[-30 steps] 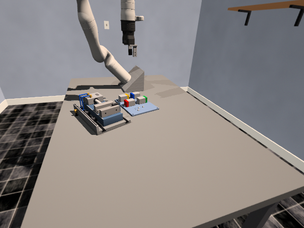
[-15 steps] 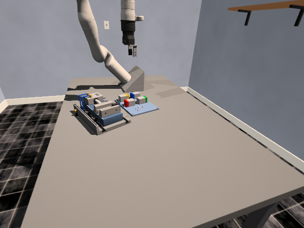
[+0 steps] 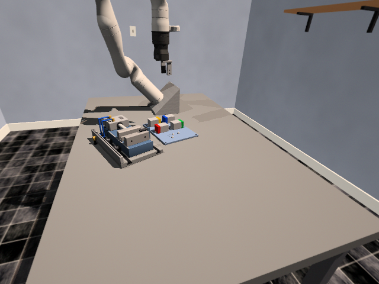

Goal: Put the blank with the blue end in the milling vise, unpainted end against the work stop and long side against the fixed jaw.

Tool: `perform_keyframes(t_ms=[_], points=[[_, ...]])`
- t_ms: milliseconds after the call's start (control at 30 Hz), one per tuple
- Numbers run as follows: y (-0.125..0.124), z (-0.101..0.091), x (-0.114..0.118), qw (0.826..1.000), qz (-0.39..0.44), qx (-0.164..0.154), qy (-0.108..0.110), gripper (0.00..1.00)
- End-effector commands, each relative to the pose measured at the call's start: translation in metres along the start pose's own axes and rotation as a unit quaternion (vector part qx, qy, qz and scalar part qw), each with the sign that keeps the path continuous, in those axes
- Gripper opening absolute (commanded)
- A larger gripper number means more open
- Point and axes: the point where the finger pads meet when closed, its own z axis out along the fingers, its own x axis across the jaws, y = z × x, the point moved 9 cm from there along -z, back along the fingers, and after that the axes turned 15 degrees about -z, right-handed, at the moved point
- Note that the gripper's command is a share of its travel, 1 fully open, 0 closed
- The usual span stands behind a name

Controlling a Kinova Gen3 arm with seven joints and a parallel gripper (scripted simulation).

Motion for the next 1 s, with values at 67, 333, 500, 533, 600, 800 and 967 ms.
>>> perform_keyframes(t_ms=[67,333,500,533,600,800,967], points=[[-0.004,0.016,-0.005,1.0,-0.002,-0.002,-0.003,1.0],[-0.009,0.032,-0.007,1.0,-0.001,-0.001,-0.001,1.0],[-0.014,0.048,-0.011,1.0,-0.002,-0.001,-0.001,1.0],[-0.015,0.051,-0.011,1.0,-0.002,-0.001,-0.002,1.0],[-0.017,0.057,-0.012,1.0,-0.002,-0.002,-0.002,1.0],[-0.02,0.07,-0.015,1.0,-0.002,-0.002,-0.002,1.0],[-0.025,0.082,-0.017,1.0,-0.001,-0.001,0.0,1.0]])
